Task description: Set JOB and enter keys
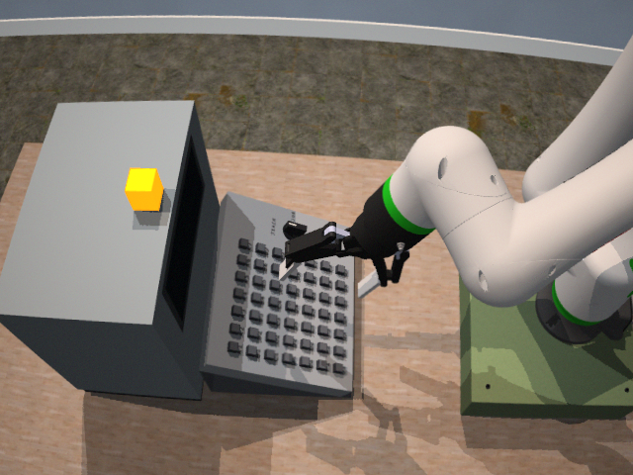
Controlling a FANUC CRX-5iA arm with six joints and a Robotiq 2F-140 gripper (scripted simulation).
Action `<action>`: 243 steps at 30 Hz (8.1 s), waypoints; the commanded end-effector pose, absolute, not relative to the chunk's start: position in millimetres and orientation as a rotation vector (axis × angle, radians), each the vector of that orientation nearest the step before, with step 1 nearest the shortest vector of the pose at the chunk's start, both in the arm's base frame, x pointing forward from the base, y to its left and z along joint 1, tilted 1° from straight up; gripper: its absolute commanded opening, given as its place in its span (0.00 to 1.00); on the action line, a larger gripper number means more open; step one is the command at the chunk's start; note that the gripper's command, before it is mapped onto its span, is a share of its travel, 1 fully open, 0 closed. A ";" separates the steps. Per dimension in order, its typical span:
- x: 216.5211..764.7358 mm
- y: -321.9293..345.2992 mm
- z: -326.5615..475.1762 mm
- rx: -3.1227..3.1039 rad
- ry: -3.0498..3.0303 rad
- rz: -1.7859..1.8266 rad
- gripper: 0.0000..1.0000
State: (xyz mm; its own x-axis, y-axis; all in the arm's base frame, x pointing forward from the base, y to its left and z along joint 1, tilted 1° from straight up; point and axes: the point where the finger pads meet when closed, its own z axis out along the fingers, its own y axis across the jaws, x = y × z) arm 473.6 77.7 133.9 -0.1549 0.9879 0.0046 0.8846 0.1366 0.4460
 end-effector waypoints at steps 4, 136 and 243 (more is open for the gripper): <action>474.3 72.2 134.0 1.842 2.100 0.522 0.00; 522.2 80.1 39.5 1.842 2.100 0.522 0.00; 516.4 -24.6 82.2 2.793 1.016 0.706 0.00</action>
